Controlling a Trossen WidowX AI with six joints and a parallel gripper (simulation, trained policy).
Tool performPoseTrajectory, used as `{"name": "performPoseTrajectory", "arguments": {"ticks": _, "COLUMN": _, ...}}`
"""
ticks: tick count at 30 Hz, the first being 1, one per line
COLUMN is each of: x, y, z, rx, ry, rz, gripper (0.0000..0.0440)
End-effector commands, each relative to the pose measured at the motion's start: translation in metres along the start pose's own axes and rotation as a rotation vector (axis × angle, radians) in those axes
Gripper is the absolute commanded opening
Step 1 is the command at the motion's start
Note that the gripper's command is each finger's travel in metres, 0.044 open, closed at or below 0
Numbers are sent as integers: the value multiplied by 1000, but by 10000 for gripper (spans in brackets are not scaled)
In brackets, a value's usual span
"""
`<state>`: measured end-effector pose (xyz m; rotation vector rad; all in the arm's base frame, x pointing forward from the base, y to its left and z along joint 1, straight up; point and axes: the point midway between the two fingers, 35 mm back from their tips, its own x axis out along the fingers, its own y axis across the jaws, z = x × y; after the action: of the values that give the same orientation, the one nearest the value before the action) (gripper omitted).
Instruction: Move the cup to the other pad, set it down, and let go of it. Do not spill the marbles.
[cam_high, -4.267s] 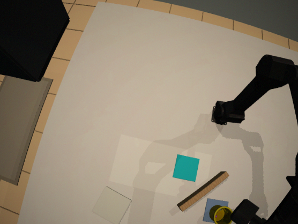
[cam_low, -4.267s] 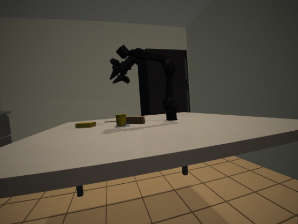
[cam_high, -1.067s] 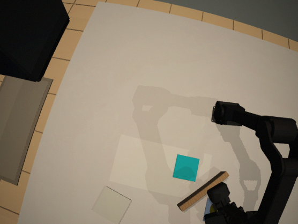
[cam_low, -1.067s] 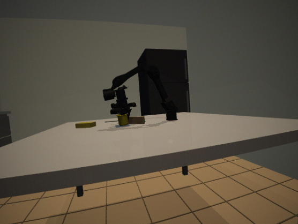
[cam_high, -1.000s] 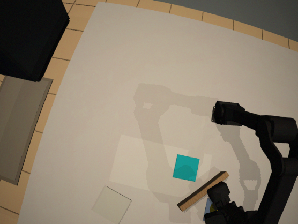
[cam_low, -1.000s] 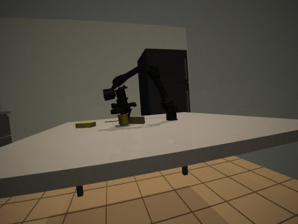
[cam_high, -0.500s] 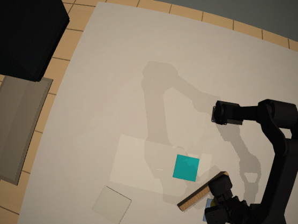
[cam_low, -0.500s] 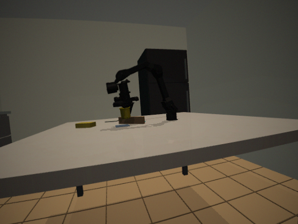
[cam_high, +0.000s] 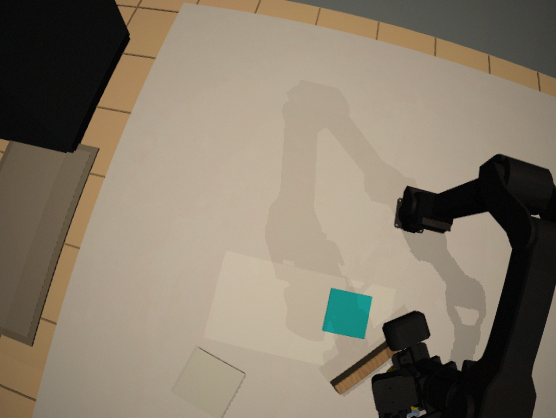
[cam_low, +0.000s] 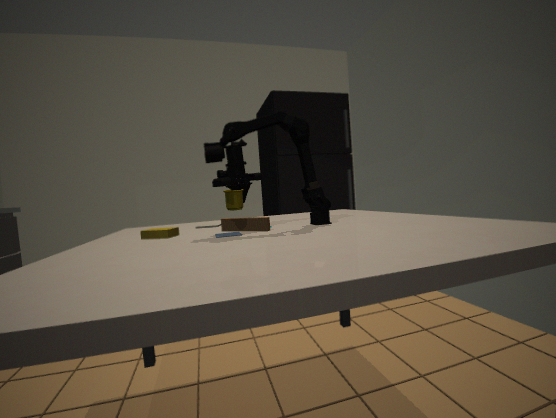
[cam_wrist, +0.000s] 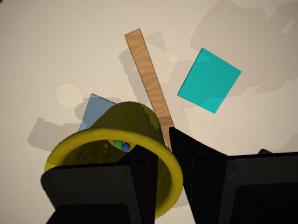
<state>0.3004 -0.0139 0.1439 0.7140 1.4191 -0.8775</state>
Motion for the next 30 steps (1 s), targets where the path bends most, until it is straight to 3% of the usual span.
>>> {"name": "performPoseTrajectory", "arguments": {"ticks": 1, "x": -4, "y": -7, "z": 5, "rx": 35, "ry": -4, "rz": 19, "gripper": 0}}
{"name": "performPoseTrajectory", "arguments": {"ticks": 30, "x": 1, "y": -60, "z": 41, "rx": 243, "ry": -78, "rz": 95, "gripper": 0}}
